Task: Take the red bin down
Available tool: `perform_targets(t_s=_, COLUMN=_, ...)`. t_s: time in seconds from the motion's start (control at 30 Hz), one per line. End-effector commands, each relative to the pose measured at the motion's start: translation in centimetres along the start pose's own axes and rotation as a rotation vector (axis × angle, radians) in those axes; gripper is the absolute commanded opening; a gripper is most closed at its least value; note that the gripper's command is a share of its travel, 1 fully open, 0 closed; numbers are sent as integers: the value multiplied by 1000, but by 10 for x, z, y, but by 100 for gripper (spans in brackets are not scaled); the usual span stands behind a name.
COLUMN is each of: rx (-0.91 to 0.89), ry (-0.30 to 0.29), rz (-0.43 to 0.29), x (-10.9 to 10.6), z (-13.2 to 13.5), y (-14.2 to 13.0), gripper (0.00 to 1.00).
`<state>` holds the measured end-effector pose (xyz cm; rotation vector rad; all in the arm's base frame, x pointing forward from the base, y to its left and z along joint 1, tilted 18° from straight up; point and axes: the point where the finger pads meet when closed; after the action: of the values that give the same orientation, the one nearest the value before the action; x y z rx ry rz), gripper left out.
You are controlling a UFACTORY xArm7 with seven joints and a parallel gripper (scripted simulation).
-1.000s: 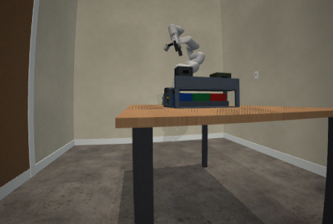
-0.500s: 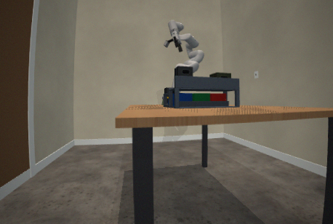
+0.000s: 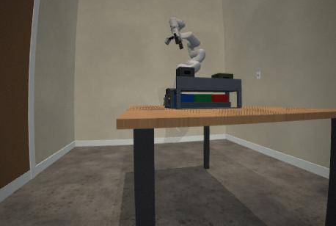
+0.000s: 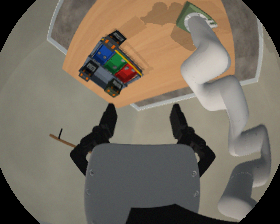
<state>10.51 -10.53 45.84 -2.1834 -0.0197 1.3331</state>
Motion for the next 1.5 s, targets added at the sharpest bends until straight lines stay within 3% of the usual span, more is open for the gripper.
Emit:
perform_targets(t_s=0.0, rx=140, ry=117, rz=76, x=-12, z=5, y=39, gripper=100)
perform_targets(t_s=0.4, rx=140, ry=117, rz=76, x=-12, z=5, y=39, gripper=100)
perform_targets(t_s=0.57, rx=140, ry=116, rz=77, x=-25, z=11, y=86, gripper=100)
perform_targets(t_s=0.97, rx=140, ry=116, rz=77, x=-25, z=11, y=86, gripper=100)
perform_targets(t_s=1.13, rx=139, ry=116, rz=77, x=-38, z=17, y=134, gripper=100)
perform_targets(t_s=1.47, rx=139, ry=116, rz=77, x=-38, z=17, y=134, gripper=100)
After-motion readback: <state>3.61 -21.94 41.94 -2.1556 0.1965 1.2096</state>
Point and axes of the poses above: the point where the finger pads meet when closed, its own x axis out along the fingers, its own z axis across the jaws, y = z × x, and after that the axes turned 12 degrees about -x, right-handed
